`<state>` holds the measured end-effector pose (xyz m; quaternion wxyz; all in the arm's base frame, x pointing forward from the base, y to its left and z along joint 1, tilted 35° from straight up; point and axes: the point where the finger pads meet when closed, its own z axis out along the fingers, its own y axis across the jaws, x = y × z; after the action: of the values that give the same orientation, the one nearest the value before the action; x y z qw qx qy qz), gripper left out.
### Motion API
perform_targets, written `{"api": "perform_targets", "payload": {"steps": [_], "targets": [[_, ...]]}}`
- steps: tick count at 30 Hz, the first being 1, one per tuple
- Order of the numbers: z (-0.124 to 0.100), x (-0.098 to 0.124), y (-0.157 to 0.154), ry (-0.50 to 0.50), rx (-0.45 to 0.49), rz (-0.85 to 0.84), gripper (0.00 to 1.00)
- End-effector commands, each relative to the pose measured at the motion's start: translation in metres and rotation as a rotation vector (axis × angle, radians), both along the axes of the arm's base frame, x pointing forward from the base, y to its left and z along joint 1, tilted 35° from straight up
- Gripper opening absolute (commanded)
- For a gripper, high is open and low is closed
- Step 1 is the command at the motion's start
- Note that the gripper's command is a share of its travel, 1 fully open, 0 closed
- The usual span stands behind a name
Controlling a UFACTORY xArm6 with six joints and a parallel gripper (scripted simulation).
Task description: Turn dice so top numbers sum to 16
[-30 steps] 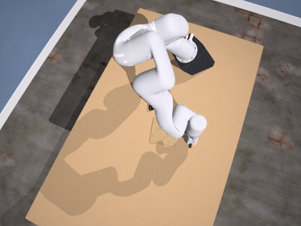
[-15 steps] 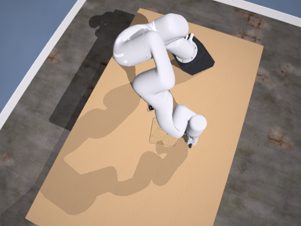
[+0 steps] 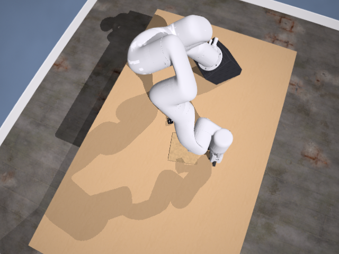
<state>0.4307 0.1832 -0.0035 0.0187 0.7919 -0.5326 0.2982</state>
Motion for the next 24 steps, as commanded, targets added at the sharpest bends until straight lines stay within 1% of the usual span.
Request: {"api": "perform_targets", "payload": {"steps": [1, 5, 8, 11, 19, 21, 24], "targets": [[0.001, 0.001, 0.001, -0.002, 0.002, 0.001, 0.21], [0.002, 0.000, 0.002, -0.002, 0.002, 0.001, 0.21], [0.009, -0.004, 0.005, -0.002, 0.002, 0.001, 0.21], [0.023, -0.012, 0.010, -0.002, 0.002, 0.001, 0.21], [0.070, -0.037, 0.030, -0.002, 0.002, 0.001, 0.21], [0.070, -0.037, 0.030, -0.002, 0.002, 0.001, 0.21], [0.080, -0.043, 0.034, -0.002, 0.002, 0.001, 0.21]]}}
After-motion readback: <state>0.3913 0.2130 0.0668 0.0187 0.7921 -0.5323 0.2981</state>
